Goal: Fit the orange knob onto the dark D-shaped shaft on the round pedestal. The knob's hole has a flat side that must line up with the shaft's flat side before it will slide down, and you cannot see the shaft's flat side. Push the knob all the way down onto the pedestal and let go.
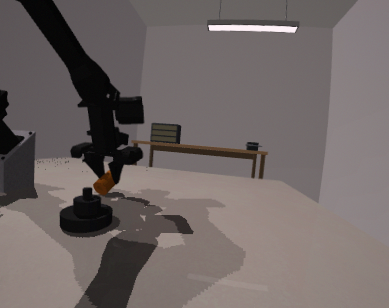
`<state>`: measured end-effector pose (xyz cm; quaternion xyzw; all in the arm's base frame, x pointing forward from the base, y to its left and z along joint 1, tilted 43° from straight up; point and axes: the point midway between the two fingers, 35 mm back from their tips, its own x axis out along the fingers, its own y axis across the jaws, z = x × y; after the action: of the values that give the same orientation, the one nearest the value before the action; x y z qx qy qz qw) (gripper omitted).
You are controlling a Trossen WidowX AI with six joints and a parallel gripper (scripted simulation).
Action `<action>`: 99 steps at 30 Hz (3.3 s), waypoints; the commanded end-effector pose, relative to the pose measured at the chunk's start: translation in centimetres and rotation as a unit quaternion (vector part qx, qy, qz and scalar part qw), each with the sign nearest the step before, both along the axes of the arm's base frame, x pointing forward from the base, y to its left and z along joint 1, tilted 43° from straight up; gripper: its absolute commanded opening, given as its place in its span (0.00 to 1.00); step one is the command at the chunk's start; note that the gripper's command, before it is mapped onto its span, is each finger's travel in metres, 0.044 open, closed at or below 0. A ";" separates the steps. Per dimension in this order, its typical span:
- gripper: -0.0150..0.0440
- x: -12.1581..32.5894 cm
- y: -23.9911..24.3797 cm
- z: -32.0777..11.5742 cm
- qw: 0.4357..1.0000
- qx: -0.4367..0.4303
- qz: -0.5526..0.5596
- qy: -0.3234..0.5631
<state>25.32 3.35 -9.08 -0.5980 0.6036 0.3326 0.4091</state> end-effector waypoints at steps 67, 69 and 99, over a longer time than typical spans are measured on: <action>0.69 -0.7 -4.3 3.3 0.920 0.390 0.034 -0.022; 0.69 -0.7 -4.3 3.3 0.920 0.390 0.034 -0.022; 1.00 -0.5 -0.1 7.8 0.920 0.391 0.034 -0.023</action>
<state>24.55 1.05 -3.78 -0.4104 0.4026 0.5442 0.6111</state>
